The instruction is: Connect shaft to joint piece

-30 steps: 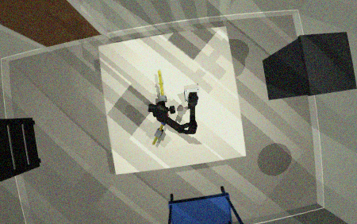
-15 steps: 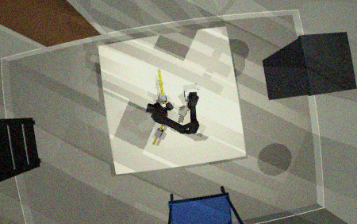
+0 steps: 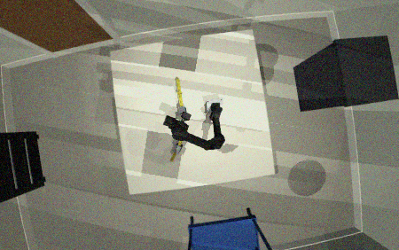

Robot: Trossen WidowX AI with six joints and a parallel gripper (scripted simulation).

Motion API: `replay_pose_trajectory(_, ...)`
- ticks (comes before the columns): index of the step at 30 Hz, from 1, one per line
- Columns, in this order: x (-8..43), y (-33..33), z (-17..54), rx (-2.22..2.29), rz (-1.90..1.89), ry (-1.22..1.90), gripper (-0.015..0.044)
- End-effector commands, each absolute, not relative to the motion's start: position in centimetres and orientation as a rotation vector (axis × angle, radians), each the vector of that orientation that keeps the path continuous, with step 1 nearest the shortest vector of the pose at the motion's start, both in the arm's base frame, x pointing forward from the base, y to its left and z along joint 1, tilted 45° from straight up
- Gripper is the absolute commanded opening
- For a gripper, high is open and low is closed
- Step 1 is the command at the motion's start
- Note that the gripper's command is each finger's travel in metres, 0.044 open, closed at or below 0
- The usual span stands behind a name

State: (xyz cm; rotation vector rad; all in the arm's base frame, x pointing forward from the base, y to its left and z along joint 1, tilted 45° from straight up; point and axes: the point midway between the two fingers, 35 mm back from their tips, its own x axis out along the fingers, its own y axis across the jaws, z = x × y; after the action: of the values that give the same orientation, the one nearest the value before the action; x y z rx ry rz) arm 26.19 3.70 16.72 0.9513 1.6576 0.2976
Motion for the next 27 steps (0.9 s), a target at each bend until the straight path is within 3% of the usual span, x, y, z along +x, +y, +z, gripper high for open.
replay_pose_trajectory(1,25.9,2.8,17.9,0.843,0.378,1.615,0.0440)
replay_pose_trajectory(12,26.1,2.6,17.7,0.882,0.355,1.632,0.0440)
replay_pose_trajectory(27,26.8,1.5,13.1,1.291,0.076,1.850,0.0440)
